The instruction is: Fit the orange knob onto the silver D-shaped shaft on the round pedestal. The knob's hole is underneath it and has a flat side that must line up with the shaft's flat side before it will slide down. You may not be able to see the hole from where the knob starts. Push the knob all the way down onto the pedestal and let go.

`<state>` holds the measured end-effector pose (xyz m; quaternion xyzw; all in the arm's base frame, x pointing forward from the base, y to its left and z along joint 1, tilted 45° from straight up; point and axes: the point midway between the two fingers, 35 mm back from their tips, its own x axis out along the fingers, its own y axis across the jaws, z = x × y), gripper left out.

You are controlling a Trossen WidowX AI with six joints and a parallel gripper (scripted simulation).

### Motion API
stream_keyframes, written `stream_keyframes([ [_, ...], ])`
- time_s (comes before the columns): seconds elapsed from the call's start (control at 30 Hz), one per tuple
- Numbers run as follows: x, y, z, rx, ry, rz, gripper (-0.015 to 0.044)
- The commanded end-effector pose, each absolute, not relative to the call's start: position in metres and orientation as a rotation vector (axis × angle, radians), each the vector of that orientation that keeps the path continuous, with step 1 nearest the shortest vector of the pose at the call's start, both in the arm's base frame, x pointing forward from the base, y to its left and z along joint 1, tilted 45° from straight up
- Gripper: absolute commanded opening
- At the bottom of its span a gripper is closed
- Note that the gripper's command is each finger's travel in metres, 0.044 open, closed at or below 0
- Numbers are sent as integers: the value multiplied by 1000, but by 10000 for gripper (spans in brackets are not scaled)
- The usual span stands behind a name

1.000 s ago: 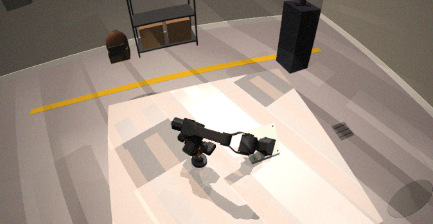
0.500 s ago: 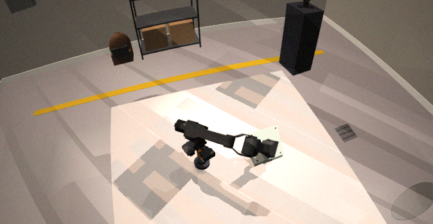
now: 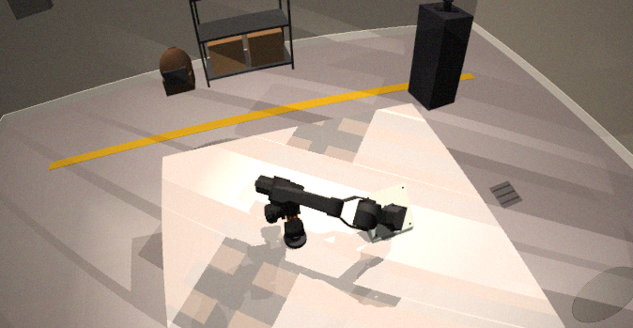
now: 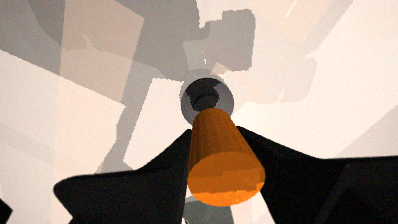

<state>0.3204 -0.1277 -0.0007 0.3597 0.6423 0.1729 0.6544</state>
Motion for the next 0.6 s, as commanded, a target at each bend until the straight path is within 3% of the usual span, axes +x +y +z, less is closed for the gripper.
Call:
stream_keyframes([
  [0.0, 321, -129, -1, 892, 1484, 319, 0],
  [0.57, 320, -128, 0, 1222, 1579, 4, 0],
])
